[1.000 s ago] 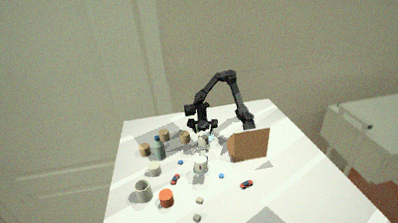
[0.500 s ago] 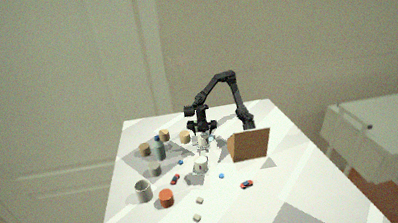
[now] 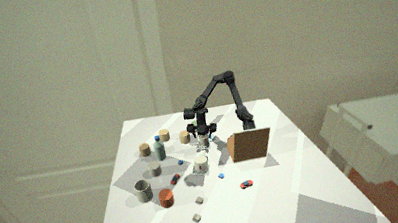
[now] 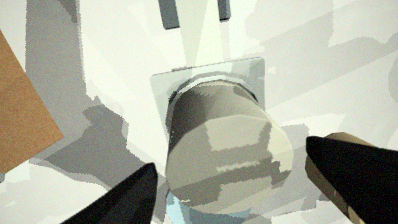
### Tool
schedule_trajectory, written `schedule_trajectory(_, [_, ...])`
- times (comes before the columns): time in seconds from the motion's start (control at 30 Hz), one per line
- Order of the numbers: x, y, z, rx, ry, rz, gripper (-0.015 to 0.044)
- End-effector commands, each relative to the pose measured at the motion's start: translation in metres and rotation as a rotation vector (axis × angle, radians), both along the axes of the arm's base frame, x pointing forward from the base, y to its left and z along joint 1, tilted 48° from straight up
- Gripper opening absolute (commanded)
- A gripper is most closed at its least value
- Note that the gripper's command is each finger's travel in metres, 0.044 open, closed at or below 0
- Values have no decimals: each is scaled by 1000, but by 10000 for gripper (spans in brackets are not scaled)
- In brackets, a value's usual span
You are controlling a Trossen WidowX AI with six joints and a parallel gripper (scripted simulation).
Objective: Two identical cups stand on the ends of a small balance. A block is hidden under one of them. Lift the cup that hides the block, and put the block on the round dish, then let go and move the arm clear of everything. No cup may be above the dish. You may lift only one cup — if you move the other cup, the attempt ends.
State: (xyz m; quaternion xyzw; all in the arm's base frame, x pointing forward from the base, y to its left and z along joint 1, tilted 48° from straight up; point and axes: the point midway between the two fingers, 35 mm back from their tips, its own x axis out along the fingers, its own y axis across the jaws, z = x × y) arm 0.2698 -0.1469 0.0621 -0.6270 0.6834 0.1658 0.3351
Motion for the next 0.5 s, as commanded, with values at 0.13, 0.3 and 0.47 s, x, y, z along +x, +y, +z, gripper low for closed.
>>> schedule_trajectory(0.13, [-1,-8,-10,5,8,6,440])
schedule_trajectory(0.3, [-1,-14,-15,4,9,6,440])
schedule_trajectory(0.47, [-2,-21,-20,2,9,6,440])
